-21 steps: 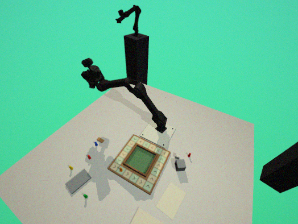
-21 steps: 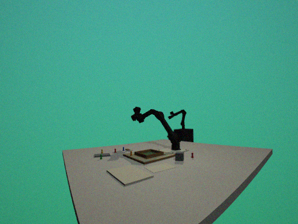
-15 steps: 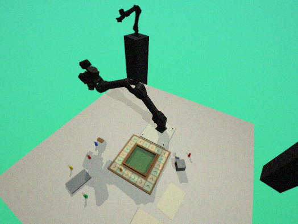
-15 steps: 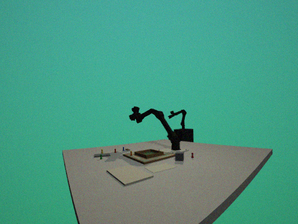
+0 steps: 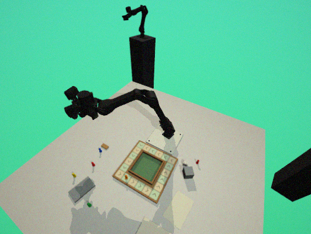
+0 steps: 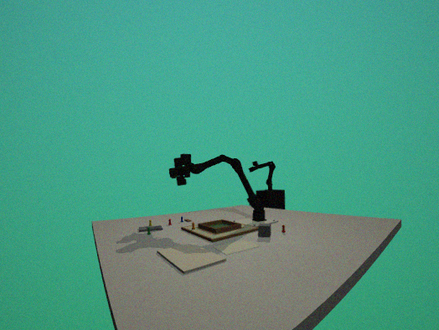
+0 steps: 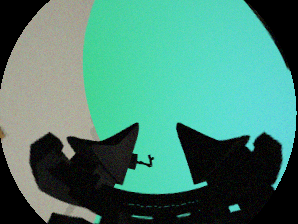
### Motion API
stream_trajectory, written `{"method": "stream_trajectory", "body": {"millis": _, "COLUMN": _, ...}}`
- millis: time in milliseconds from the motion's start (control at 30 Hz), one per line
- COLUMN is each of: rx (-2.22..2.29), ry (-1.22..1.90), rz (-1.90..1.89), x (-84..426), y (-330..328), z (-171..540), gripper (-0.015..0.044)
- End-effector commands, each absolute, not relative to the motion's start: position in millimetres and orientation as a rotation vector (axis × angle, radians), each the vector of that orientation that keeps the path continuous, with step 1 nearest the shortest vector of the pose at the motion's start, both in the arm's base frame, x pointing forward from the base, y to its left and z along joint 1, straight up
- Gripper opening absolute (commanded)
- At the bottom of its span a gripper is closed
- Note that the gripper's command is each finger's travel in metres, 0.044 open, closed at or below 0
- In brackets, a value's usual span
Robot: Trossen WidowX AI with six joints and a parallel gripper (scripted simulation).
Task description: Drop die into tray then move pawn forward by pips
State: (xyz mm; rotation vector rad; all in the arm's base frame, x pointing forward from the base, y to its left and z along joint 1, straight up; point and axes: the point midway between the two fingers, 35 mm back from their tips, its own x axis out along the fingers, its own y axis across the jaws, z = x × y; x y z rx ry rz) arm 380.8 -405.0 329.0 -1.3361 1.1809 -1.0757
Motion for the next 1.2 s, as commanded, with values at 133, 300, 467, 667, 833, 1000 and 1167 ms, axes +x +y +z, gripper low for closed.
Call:
{"method": "stream_trajectory", "body": {"millis": 133, "rx": -1.265, "ry": 0.979, "rz": -0.84, "x": 443, "y": -321, "z": 300, "gripper": 0.0275}}
{"method": "stream_trajectory", "body": {"millis": 300, "rx": -1.184, "ry": 0.869, "rz": -0.679, "x": 473, "y": -256, "z": 281, "gripper": 0.0275}}
{"method": "stream_trajectory", "body": {"millis": 467, "rx": -1.067, "ry": 0.779, "rz": -0.481, "x": 494, "y": -172, "z": 256, "gripper": 0.0275}}
{"method": "stream_trajectory", "body": {"millis": 667, "rx": -0.907, "ry": 0.734, "rz": -0.246, "x": 493, "y": -69, "z": 225, "gripper": 0.0275}}
{"method": "stream_trajectory", "body": {"millis": 833, "rx": -0.764, "ry": 0.75, "rz": -0.058, "x": 471, "y": 15, "z": 198, "gripper": 0.0275}}
{"method": "stream_trajectory", "body": {"millis": 1000, "rx": -0.625, "ry": 0.814, "rz": 0.111, "x": 430, "y": 91, "z": 173, "gripper": 0.0275}}
{"method": "stream_trajectory", "body": {"millis": 1167, "rx": -0.497, "ry": 0.924, "rz": 0.251, "x": 371, "y": 155, "z": 150, "gripper": 0.0275}}
